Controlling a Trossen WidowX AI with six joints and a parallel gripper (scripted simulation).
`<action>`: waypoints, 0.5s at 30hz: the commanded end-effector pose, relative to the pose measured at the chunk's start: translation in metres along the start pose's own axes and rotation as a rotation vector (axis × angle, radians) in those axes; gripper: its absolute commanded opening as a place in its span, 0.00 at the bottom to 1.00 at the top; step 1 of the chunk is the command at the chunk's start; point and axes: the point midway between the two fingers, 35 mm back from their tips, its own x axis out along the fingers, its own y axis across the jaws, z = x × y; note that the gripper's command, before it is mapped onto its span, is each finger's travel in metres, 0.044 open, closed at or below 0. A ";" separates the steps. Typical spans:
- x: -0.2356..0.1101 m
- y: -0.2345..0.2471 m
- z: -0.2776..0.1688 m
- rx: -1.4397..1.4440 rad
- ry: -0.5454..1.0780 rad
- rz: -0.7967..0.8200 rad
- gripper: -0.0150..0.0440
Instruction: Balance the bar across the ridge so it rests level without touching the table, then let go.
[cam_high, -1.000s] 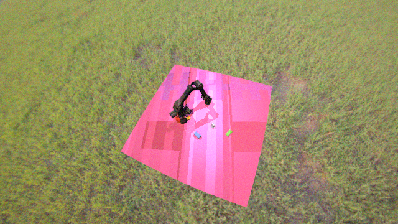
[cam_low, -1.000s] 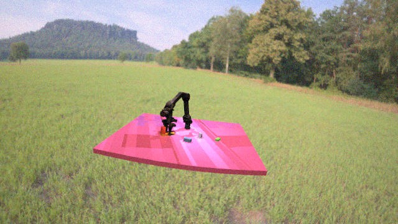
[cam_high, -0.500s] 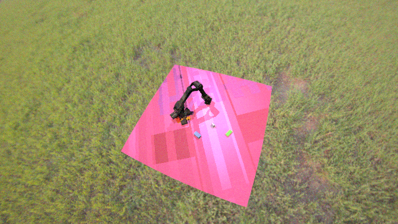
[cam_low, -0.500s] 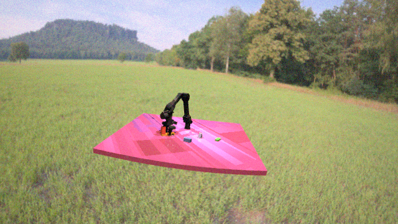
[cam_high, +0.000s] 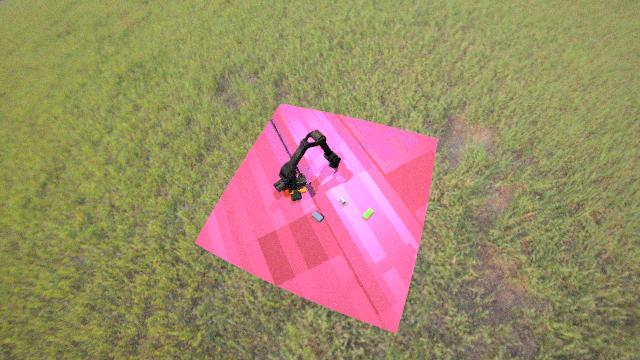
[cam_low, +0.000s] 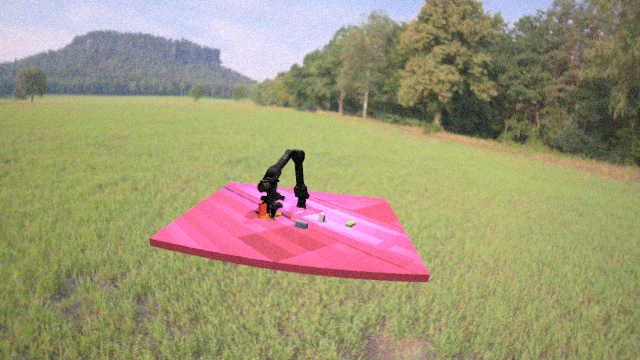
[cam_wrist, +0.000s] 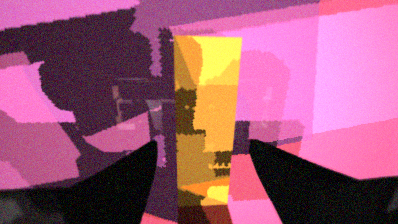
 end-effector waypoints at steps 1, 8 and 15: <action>0.000 0.000 0.000 0.000 0.000 0.000 0.65; 0.000 0.000 0.000 0.000 0.000 0.000 0.48; -0.006 0.000 -0.001 0.000 0.000 0.000 0.26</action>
